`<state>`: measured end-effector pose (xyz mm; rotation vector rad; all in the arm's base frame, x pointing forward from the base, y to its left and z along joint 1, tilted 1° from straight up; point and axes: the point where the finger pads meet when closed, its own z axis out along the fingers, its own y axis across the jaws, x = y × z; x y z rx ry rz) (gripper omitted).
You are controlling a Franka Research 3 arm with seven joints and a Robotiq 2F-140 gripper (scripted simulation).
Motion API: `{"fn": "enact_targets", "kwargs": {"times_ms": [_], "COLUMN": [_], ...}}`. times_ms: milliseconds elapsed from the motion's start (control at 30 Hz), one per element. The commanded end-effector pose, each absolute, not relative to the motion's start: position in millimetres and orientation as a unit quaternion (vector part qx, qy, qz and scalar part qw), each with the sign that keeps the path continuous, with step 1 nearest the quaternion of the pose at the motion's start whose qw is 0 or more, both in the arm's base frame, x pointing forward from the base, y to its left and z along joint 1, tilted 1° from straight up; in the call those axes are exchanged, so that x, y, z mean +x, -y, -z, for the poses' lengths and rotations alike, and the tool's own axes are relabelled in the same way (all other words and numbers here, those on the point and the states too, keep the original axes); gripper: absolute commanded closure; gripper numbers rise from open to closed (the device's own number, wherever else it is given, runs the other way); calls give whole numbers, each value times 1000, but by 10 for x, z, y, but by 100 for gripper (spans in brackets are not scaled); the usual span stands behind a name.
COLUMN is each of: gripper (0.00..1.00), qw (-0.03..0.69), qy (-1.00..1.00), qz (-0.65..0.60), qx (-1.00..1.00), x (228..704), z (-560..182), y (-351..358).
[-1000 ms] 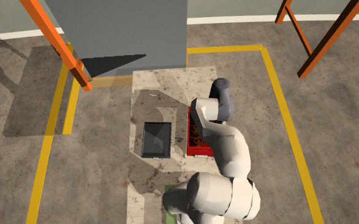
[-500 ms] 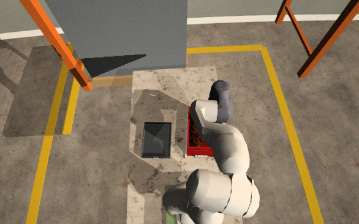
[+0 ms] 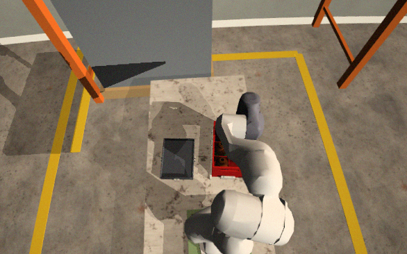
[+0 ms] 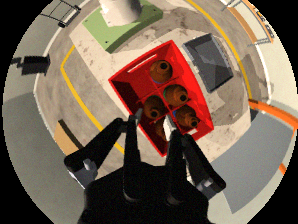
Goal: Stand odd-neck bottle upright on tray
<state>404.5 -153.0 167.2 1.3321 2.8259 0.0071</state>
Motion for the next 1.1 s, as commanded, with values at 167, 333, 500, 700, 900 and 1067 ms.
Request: {"fn": "enact_targets", "kwargs": {"times_ms": [167, 333, 500, 700, 900, 1067], "gripper": [56, 56, 56, 56, 56, 56], "qw": [9, 9, 9, 9, 9, 9], "qy": [-906, -906, -906, -906, -906, -906], "qz": [-3, -3, -3, -3, -3, -3], "qx": [424, 424, 424, 424, 424, 424], "x": [4055, 4055, 4055, 4055, 4055, 4055], "z": [-1659, -1659, -1659, -1659, -1659, -1659], "y": [1519, 1519, 1519, 1519, 1519, 1519]}}
